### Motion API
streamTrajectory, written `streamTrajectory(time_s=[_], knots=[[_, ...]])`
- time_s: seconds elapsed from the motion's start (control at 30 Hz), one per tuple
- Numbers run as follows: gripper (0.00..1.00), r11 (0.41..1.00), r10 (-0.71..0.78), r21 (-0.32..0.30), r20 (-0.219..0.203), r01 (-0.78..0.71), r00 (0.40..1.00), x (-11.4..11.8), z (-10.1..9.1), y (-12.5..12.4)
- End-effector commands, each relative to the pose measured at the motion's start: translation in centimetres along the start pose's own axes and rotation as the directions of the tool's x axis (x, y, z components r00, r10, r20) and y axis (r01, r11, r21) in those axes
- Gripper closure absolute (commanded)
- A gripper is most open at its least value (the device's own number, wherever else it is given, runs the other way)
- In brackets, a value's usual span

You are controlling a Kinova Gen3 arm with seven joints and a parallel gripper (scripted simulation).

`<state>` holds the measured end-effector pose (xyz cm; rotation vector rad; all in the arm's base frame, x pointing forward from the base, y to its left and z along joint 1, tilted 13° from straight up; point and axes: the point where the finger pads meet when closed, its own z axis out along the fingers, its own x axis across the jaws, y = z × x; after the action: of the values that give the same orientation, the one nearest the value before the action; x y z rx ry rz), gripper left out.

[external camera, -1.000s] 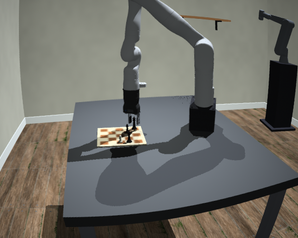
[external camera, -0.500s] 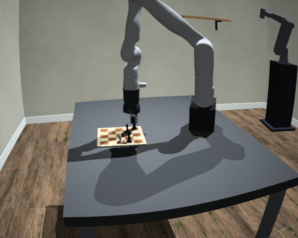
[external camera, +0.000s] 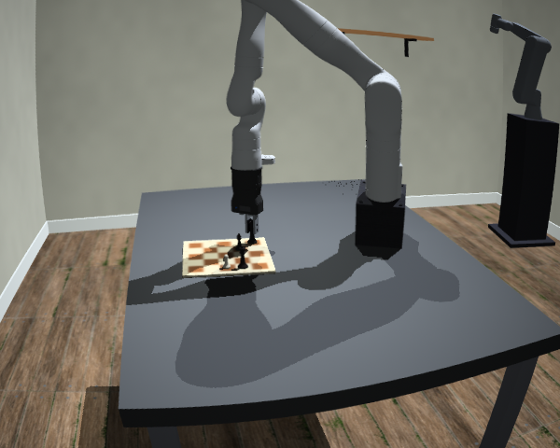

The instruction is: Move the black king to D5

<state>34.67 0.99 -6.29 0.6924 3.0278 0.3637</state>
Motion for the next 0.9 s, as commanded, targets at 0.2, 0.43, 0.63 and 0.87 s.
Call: streamTrajectory(time_s=[0.2,0.43,0.63,0.87], knots=[[1.0,1.0,0.0,0.0,0.001,0.0,1.0,0.0,0.0,0.0],[1.0,1.0,0.0,0.0,0.001,0.0,1.0,0.0,0.0,0.0],[1.0,1.0,0.0,0.0,0.001,0.0,1.0,0.0,-0.2,0.0],[1.0,1.0,0.0,0.0,0.001,0.0,1.0,0.0,-2.5,0.0]])
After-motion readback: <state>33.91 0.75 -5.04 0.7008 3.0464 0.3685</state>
